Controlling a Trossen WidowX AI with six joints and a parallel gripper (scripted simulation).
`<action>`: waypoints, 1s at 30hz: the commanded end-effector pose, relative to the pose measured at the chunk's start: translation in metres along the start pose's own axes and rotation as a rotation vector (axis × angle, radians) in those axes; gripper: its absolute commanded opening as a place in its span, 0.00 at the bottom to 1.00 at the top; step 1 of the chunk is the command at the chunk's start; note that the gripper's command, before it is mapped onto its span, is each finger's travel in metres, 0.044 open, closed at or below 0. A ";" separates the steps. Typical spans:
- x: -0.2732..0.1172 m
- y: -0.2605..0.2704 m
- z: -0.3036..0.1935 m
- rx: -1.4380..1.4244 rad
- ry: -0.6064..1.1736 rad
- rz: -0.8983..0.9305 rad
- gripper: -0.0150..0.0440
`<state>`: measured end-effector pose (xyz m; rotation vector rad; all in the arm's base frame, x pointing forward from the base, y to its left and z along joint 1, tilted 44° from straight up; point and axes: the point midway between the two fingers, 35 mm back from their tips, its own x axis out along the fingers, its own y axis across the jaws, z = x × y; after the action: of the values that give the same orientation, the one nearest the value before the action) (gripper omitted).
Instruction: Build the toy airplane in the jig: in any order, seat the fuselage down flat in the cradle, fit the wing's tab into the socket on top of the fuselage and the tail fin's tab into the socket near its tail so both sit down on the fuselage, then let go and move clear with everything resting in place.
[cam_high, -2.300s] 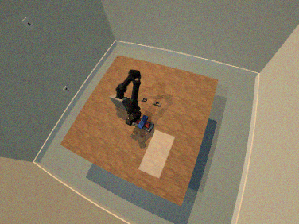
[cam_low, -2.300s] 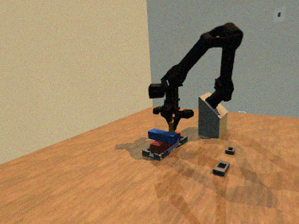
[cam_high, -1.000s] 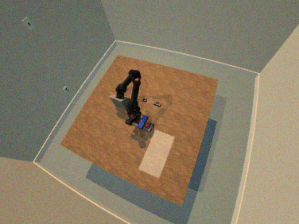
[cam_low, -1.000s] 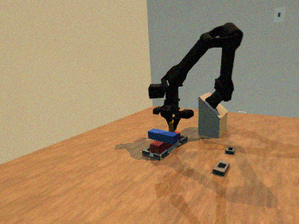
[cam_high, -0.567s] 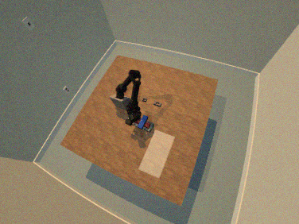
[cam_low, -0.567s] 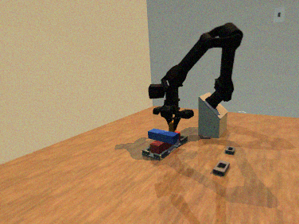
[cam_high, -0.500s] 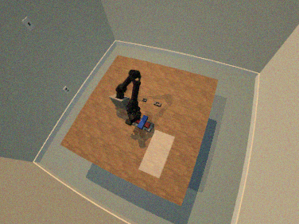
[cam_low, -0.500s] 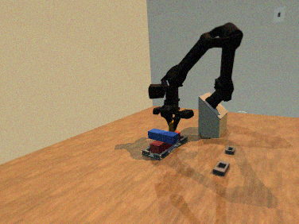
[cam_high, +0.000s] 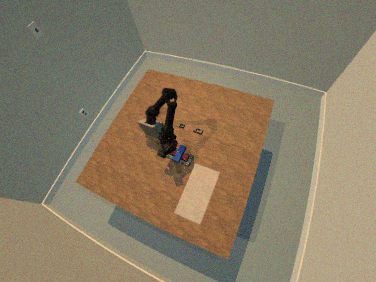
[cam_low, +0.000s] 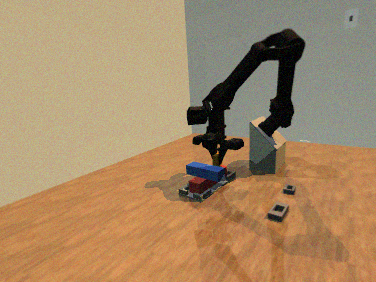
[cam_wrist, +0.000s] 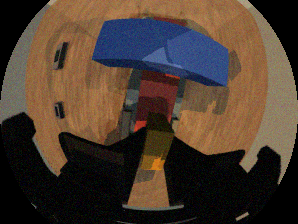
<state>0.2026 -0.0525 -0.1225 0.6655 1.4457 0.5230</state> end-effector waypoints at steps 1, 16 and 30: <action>0.000 0.000 0.000 -0.001 0.000 -0.001 0.30; -0.002 0.000 0.001 0.000 0.000 -0.001 0.69; -0.094 -0.003 0.003 0.005 0.005 -0.005 0.69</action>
<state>0.2019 -0.1214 -0.0579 0.6635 1.4392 0.5024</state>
